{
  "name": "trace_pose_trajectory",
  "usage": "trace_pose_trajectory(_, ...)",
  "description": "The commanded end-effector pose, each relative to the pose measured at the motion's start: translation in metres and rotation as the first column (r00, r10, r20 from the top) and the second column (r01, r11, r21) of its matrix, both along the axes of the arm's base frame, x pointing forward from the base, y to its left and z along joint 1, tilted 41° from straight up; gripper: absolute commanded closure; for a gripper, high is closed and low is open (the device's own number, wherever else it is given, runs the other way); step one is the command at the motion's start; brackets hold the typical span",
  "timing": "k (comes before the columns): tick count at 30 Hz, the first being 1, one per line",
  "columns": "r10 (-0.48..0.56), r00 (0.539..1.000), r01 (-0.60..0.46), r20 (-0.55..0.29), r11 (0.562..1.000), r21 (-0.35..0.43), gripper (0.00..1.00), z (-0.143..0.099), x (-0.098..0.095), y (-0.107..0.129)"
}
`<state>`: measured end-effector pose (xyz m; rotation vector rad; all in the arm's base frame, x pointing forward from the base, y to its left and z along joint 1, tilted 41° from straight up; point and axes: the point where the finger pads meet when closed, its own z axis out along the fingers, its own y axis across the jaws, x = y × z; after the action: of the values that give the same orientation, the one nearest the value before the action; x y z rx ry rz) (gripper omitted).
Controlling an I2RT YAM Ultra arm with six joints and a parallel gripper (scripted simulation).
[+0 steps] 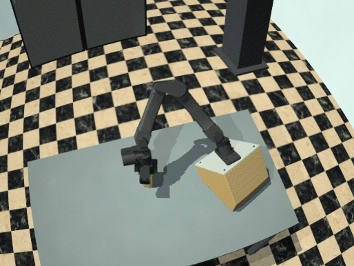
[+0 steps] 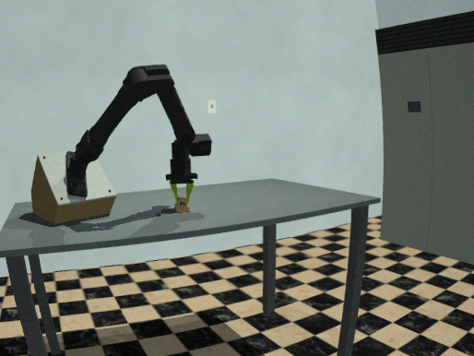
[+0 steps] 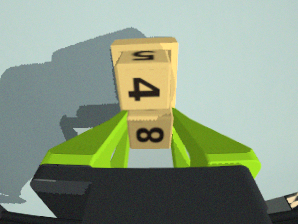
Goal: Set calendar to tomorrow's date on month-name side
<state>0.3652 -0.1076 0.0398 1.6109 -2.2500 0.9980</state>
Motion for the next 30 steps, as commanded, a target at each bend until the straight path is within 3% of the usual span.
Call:
trace_pose_trajectory(1,0.021,1.0,-0.021,-0.005,1.0,0.01,0.74,-0.0041,0.0003,0.0056)
trace_pose_trajectory(30,0.025,1.0,-0.025,0.006,1.0,0.01,0.74,0.0007,0.0032,0.0069)
